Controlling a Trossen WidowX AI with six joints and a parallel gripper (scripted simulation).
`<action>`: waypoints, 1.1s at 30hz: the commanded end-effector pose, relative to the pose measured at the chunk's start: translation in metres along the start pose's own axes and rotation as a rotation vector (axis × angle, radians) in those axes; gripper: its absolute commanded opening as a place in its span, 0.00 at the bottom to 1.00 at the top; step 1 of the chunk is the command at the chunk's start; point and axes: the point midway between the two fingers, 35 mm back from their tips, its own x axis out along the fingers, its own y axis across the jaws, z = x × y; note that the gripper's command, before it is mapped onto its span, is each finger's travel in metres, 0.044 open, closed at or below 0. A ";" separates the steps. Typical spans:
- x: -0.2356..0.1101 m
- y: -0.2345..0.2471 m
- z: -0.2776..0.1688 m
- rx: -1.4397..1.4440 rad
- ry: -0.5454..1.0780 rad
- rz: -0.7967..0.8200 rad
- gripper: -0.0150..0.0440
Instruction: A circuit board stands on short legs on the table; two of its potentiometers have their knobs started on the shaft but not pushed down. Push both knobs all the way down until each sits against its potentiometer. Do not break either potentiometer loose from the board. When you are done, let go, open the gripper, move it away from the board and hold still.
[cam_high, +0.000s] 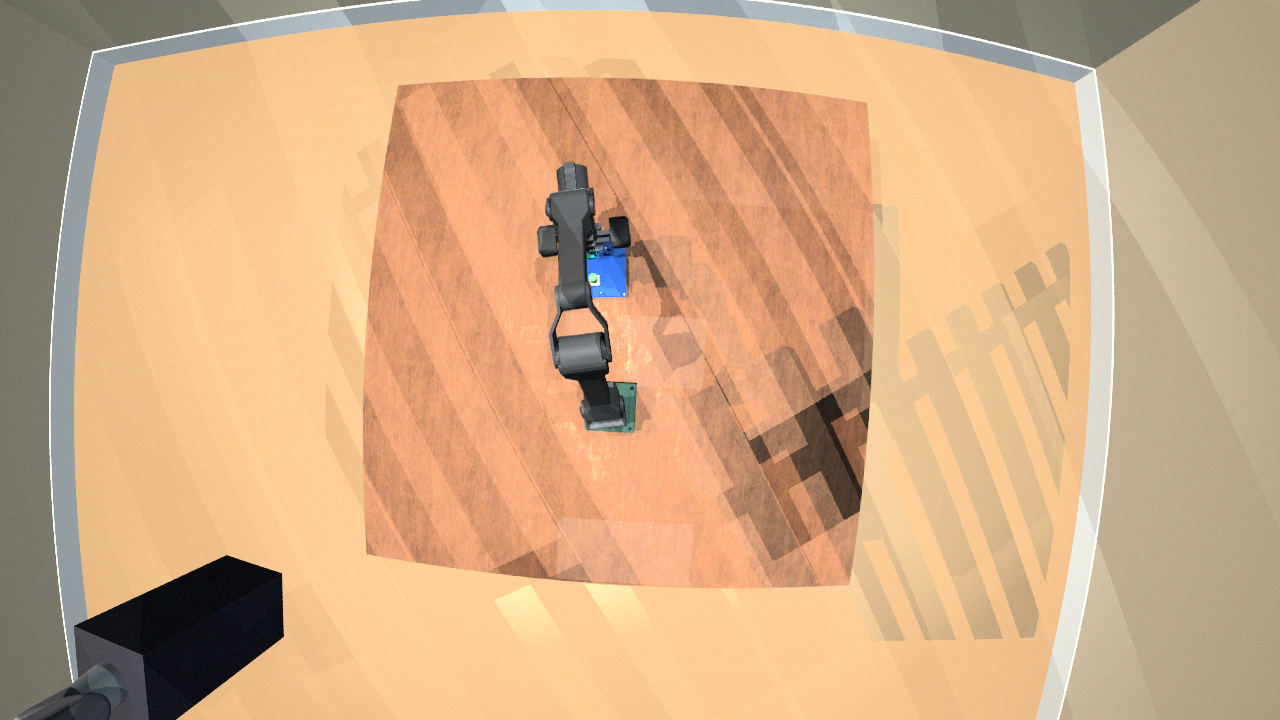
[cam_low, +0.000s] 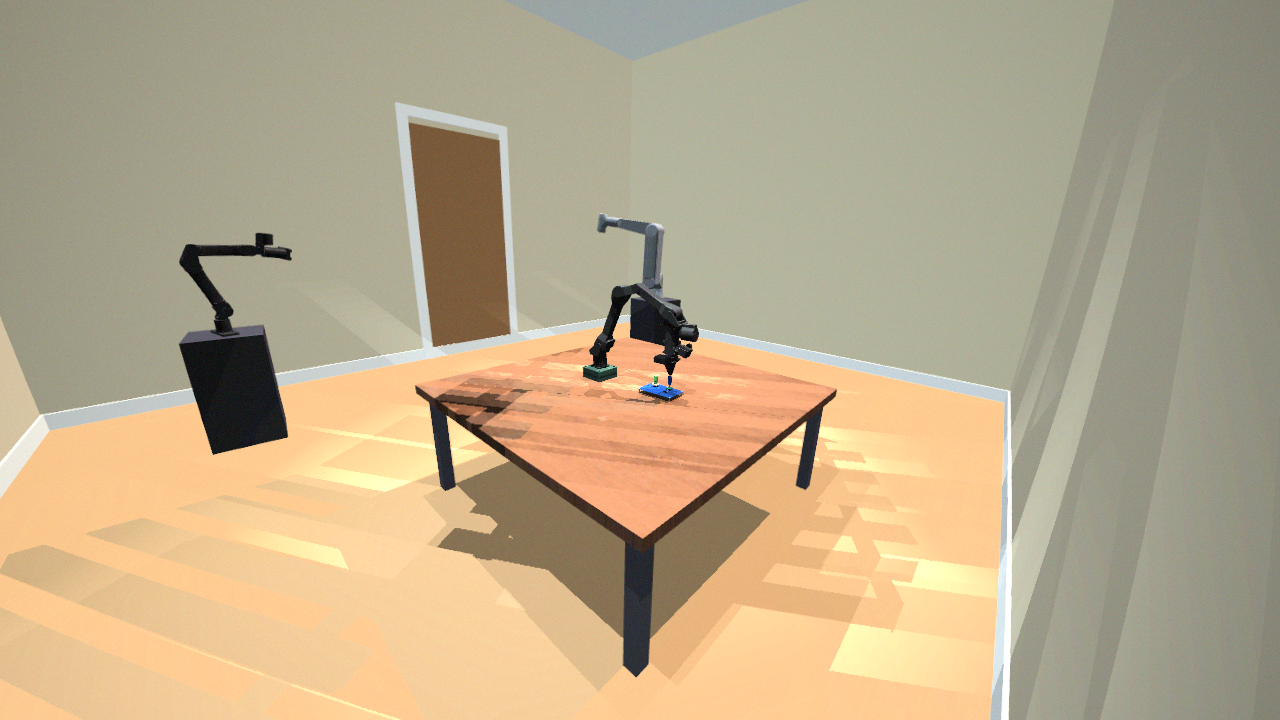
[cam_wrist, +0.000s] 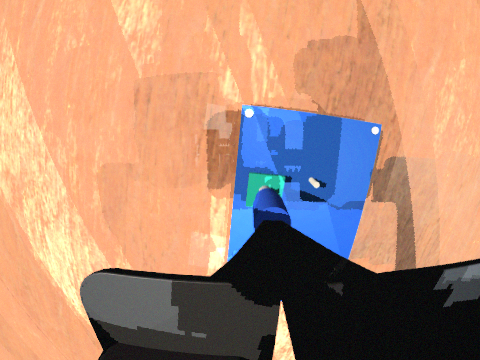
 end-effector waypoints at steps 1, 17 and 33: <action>0.001 -0.001 0.000 -0.004 0.000 -0.004 0.25; 0.006 -0.001 0.000 -0.004 0.000 -0.004 0.25; 0.005 -0.001 0.000 -0.004 0.000 -0.004 0.25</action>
